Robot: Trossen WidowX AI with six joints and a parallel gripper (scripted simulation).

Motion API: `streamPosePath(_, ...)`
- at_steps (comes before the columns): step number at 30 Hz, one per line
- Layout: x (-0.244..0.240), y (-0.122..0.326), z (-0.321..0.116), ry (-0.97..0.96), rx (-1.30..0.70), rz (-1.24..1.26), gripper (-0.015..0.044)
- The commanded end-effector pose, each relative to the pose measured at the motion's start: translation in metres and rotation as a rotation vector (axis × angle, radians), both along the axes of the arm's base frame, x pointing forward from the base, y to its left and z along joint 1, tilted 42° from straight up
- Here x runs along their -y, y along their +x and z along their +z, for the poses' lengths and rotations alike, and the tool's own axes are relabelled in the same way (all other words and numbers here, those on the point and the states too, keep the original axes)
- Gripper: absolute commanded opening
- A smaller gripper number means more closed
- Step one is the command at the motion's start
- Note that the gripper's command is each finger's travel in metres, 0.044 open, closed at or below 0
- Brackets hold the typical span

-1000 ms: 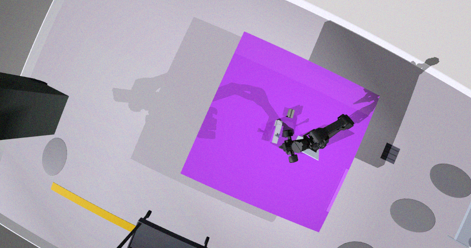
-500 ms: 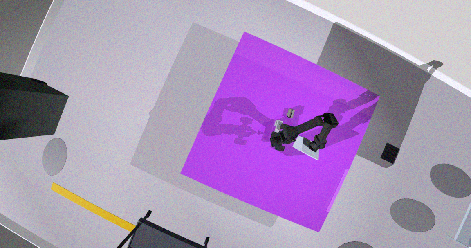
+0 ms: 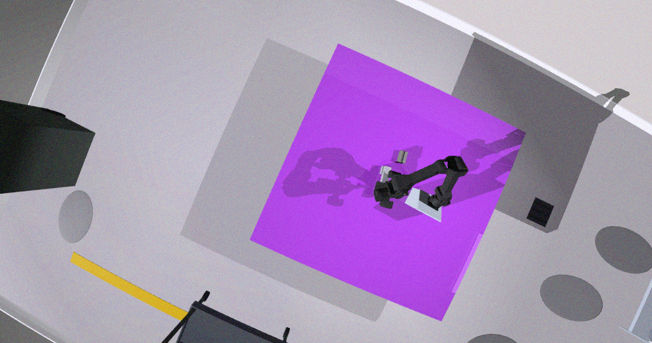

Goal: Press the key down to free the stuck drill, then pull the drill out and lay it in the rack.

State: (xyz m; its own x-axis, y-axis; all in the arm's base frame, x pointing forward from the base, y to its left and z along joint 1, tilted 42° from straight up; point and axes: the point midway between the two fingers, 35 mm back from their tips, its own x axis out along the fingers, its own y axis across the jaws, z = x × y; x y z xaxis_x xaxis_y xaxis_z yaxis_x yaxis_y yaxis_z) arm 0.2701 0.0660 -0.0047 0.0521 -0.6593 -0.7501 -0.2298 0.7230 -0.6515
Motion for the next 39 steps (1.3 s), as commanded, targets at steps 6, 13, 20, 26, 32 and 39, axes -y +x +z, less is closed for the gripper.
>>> streamPosePath(6, 0.0031, -0.0029, -0.0017, -0.008, -0.008, 0.001, 0.0000)
streamPosePath(13, 0.0026, -0.0034, -0.0007, -0.008, -0.008, 0.001, 0.0000)
streamPosePath(20, 0.0022, -0.0046, 0.0003, -0.008, -0.008, 0.001, 0.0000)
streamPosePath(26, 0.0026, -0.0030, -0.0016, -0.008, -0.008, 0.001, 0.0000)
streamPosePath(32, 0.0038, -0.0011, -0.0044, -0.008, -0.008, 0.001, 0.0000)
streamPosePath(39, 0.0053, 0.0001, -0.0068, -0.008, -0.008, 0.001, 0.0000)
